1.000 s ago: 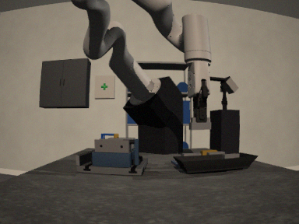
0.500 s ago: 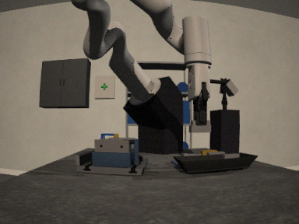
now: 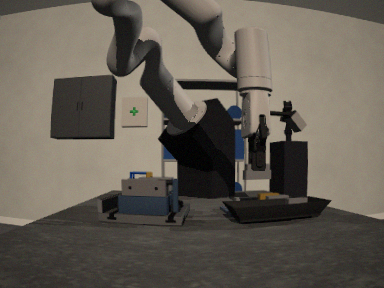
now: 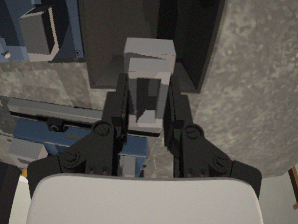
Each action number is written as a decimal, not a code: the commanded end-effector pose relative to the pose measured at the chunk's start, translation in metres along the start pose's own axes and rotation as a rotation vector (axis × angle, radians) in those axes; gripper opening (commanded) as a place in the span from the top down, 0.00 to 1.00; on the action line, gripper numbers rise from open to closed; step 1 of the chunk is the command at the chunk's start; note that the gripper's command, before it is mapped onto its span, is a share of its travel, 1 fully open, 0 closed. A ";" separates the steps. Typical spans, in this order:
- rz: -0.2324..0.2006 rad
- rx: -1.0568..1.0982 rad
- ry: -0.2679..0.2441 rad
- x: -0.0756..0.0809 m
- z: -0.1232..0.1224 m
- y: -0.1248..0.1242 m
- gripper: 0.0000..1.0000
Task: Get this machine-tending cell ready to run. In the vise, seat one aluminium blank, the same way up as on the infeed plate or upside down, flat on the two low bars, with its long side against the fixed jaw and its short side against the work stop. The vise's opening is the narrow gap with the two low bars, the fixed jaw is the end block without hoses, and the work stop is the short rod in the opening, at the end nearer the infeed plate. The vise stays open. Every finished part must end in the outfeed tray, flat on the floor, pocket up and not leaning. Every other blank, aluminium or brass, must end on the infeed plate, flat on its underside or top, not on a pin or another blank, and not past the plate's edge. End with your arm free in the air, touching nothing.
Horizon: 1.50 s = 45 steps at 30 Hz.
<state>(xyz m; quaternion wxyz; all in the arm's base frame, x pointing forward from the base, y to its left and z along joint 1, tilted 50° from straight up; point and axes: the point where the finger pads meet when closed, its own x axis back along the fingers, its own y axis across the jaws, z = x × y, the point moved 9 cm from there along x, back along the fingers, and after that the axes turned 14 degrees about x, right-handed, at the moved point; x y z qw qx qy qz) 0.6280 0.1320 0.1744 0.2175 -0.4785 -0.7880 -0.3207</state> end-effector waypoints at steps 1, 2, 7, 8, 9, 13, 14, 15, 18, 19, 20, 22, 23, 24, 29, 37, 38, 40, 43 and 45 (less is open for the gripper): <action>-0.001 0.000 0.000 -0.008 0.000 0.001 1.00; -0.001 0.000 0.000 -0.010 0.000 0.001 1.00; -0.001 0.000 0.000 -0.021 0.000 0.001 1.00; -0.001 0.000 0.000 -0.023 0.000 0.001 1.00; -0.001 0.000 0.000 -0.025 0.000 0.001 1.00; -0.001 0.000 0.000 -0.031 0.000 0.001 1.00; -0.001 0.000 0.000 -0.031 0.000 0.001 1.00; -0.001 0.000 0.000 -0.033 0.000 0.001 1.00; -0.001 0.000 0.000 -0.039 0.000 0.001 1.00; -0.001 0.000 0.000 -0.041 0.000 0.001 1.00; -0.001 0.000 0.000 -0.043 0.000 0.001 1.00; -0.001 0.000 0.000 -0.046 0.000 0.001 1.00; -0.001 0.000 0.000 -0.048 0.000 0.002 1.00; -0.001 0.000 0.000 -0.050 0.000 0.002 1.00; -0.001 0.000 0.000 -0.057 0.000 0.002 1.00; -0.001 0.000 0.000 -0.063 0.000 0.002 1.00; -0.001 0.000 0.000 -0.064 0.000 0.002 1.00; -0.001 0.000 0.000 -0.066 0.000 0.002 1.00; -0.001 0.000 0.000 -0.068 0.000 0.002 1.00; -0.001 0.000 0.000 -0.068 0.000 0.002 1.00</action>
